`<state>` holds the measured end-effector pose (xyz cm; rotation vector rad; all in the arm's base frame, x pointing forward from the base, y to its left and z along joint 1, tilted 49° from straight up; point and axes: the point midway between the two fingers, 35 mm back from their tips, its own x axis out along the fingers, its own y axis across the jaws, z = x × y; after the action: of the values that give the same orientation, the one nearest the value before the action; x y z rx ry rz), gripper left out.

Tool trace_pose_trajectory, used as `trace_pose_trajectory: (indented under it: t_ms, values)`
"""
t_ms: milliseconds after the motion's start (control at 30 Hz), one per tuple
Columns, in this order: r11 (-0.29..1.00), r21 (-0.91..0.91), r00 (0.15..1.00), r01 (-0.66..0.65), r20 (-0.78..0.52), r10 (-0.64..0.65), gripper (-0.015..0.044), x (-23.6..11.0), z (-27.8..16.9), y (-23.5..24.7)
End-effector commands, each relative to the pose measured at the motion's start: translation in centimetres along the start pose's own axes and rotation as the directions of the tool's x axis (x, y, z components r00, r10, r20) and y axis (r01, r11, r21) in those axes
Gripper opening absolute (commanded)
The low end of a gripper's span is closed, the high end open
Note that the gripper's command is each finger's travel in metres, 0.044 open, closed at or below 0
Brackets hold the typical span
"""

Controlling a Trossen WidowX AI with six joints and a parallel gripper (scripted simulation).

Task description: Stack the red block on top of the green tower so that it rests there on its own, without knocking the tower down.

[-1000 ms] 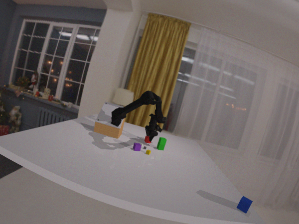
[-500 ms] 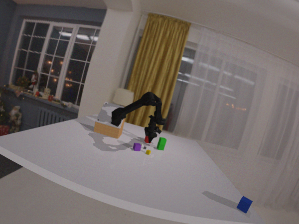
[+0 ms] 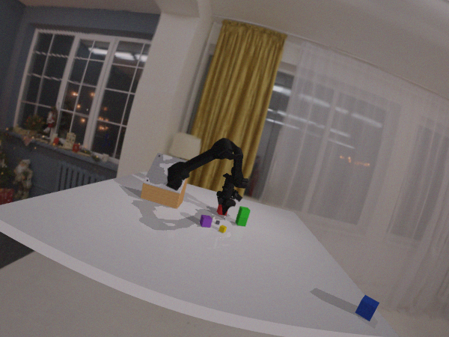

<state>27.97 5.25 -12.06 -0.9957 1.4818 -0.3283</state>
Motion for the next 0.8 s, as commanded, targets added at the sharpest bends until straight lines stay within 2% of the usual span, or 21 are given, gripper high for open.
trace_pose_trajectory:
  t_ms: [0,67,300,500,767]
  values:
    - [1.0,0.003,1.0,-0.001,0.001,0.001,0.0256,0.0,0.0,0.0]
    - [1.0,0.003,1.0,-0.001,0.001,0.001,0.0204,0.0,0.0,0.0]
    - [1.0,0.003,1.0,-0.001,0.001,0.001,0.0157,0.0,0.0,0.0]
    - [1.0,-0.002,1.0,0.0,0.0,0.0,0.0,-1.8,0.0,0.1]
    - [1.0,-0.005,1.0,0.001,-0.001,-0.001,0.0,-5.7,0.0,0.1]
